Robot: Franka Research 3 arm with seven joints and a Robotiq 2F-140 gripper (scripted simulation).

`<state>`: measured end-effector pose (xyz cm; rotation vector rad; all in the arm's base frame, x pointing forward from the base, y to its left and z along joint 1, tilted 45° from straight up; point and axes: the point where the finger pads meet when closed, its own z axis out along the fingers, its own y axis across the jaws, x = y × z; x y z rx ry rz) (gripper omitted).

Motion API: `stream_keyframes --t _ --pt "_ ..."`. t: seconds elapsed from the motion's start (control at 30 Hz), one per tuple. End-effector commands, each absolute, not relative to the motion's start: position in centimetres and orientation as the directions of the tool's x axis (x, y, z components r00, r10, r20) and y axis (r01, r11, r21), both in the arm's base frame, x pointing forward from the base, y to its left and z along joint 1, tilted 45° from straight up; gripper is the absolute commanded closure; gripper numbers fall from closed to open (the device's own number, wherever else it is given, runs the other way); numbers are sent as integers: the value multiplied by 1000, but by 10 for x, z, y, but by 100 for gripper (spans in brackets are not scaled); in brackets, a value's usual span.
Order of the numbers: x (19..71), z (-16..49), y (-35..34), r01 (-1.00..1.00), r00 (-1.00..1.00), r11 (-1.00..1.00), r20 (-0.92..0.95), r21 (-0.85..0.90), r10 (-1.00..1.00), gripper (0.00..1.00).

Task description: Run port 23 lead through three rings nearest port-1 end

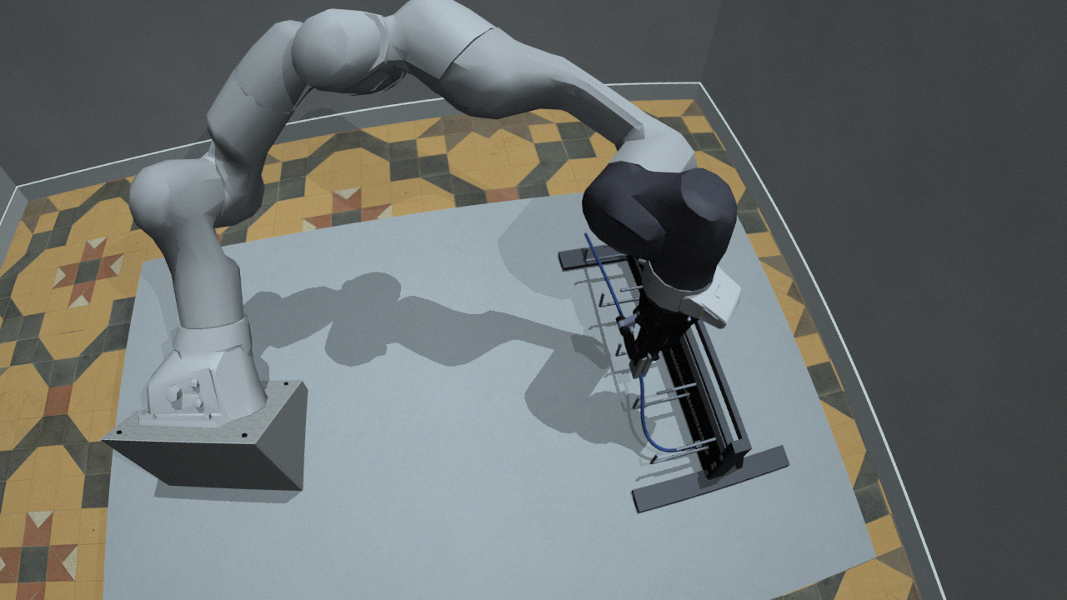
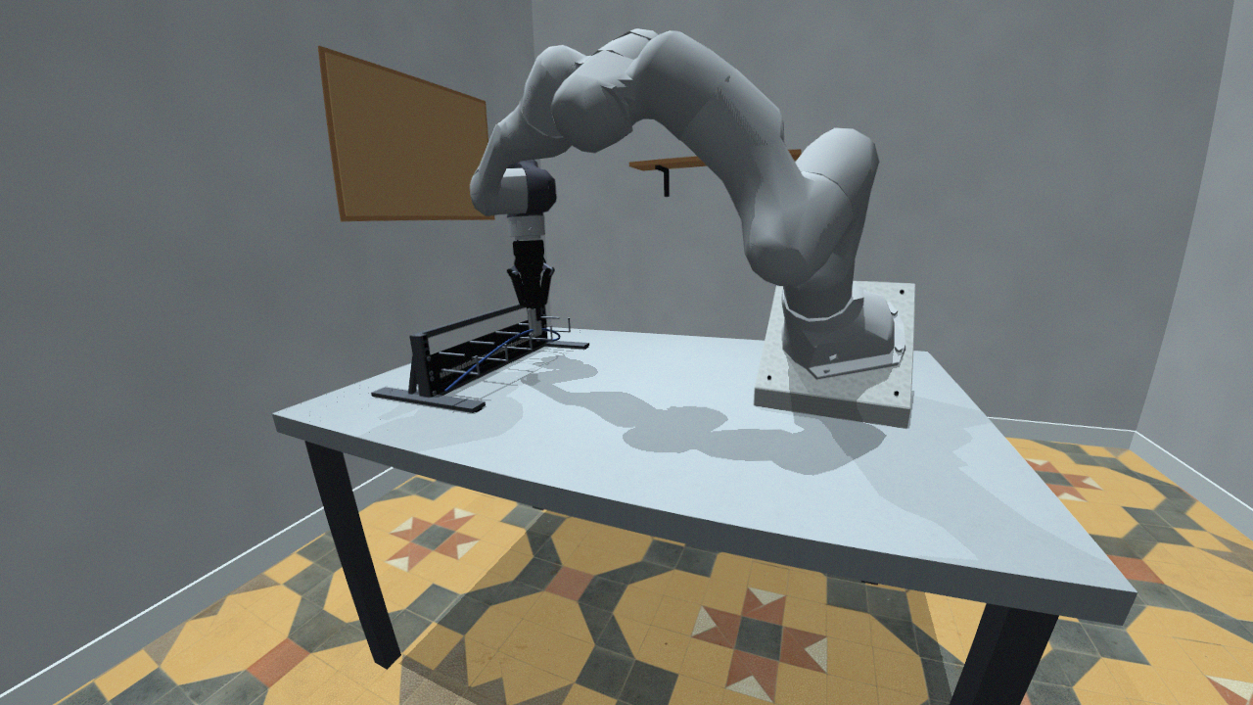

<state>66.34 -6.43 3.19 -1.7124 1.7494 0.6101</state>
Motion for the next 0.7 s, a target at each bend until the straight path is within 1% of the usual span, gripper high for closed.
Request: stream_keyframes --t 0.0,0.67 --pt "666 28 -61 -993 26 59 -698 -97 -716 100" --pt "668 16 -50 -993 26 59 -698 -97 -716 100"
